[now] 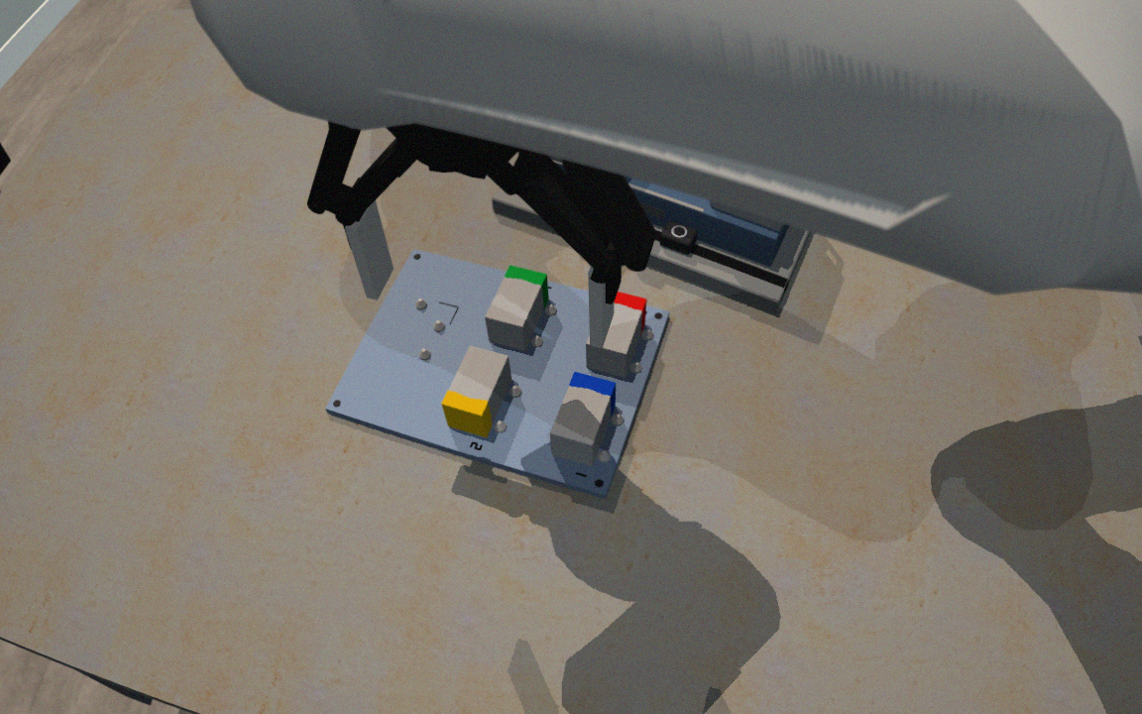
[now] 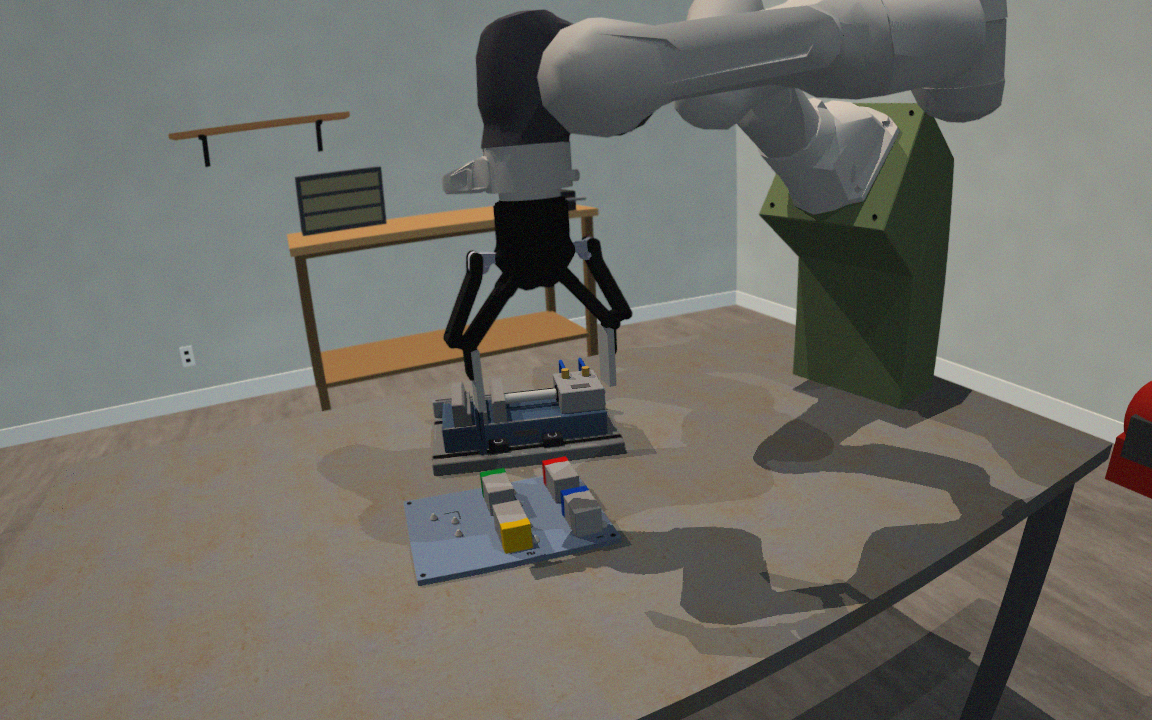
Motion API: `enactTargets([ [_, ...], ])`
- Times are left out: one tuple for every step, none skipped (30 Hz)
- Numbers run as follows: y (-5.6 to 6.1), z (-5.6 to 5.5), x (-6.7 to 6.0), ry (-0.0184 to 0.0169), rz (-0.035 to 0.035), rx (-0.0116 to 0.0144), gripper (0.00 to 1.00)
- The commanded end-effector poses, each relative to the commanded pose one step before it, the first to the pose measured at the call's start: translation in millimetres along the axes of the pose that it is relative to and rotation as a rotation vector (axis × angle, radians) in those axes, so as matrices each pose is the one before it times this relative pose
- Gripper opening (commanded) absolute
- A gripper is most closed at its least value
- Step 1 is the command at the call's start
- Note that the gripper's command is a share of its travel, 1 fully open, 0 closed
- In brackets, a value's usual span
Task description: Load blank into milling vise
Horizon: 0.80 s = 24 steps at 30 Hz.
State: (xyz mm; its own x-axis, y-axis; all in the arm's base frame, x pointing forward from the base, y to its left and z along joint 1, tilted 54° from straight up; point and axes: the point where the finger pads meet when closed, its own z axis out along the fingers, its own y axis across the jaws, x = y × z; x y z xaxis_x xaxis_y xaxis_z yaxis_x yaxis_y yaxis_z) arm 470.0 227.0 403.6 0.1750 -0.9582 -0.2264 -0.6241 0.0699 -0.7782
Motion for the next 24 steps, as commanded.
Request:
enactTargets([
  [-1.45, -0.48, 5.74, 0.01958, 0.04921, 0.00993, 1.00],
  [0.00, 0.00, 0.00, 0.00000, 0.00000, 0.00000, 1.00],
  [0.00, 0.00, 0.00, 0.00000, 0.00000, 0.00000, 1.00],
  [0.00, 0.00, 0.00, 0.00000, 0.00000, 0.00000, 1.00],
  [0.00, 0.00, 0.00, 0.00000, 0.00000, 0.00000, 1.00],
  [-0.48, 0.14, -0.51, -0.00809, -0.02571, -0.00318, 1.00],
  [-0.83, 0.15, 2.55, 0.00202, 0.00643, 0.00079, 1.00],
  [-0.84, 0.15, 2.54, 0.00202, 0.00643, 0.00079, 1.00],
  [-0.86, 0.16, 2.53, 0.00202, 0.00643, 0.00079, 1.00],
  [-0.87, 0.17, 2.53, 0.00202, 0.00643, 0.00079, 1.00],
  [0.00, 0.00, 0.00, 0.00000, 0.00000, 0.00000, 1.00],
  [0.00, 0.00, 0.00, 0.00000, 0.00000, 0.00000, 1.00],
  [0.00, 0.00, 0.00, 0.00000, 0.00000, 0.00000, 1.00],
  [0.00, 0.00, 0.00, 0.00000, 0.00000, 0.00000, 1.00],
  [0.00, 0.00, 0.00, 0.00000, 0.00000, 0.00000, 1.00],
  [0.00, 0.00, 0.00, 0.00000, 0.00000, 0.00000, 1.00],
  [0.00, 0.00, 0.00, 0.00000, 0.00000, 0.00000, 1.00],
  [0.00, 0.00, 0.00, 0.00000, 0.00000, 0.00000, 1.00],
  [0.00, 0.00, 0.00, 0.00000, 0.00000, 0.00000, 1.00],
  [0.00, 0.00, 0.00, 0.00000, 0.00000, 0.00000, 1.00],
  [0.00, 0.00, 0.00, 0.00000, 0.00000, 0.00000, 1.00],
  [0.00, 0.00, 0.00, 0.00000, 0.00000, 0.00000, 1.00],
  [0.64, 0.43, -0.38, -0.00043, -0.00745, -0.00290, 1.00],
  [-0.78, -0.07, 1.10, 0.00011, 0.00186, 0.00073, 1.00],
])
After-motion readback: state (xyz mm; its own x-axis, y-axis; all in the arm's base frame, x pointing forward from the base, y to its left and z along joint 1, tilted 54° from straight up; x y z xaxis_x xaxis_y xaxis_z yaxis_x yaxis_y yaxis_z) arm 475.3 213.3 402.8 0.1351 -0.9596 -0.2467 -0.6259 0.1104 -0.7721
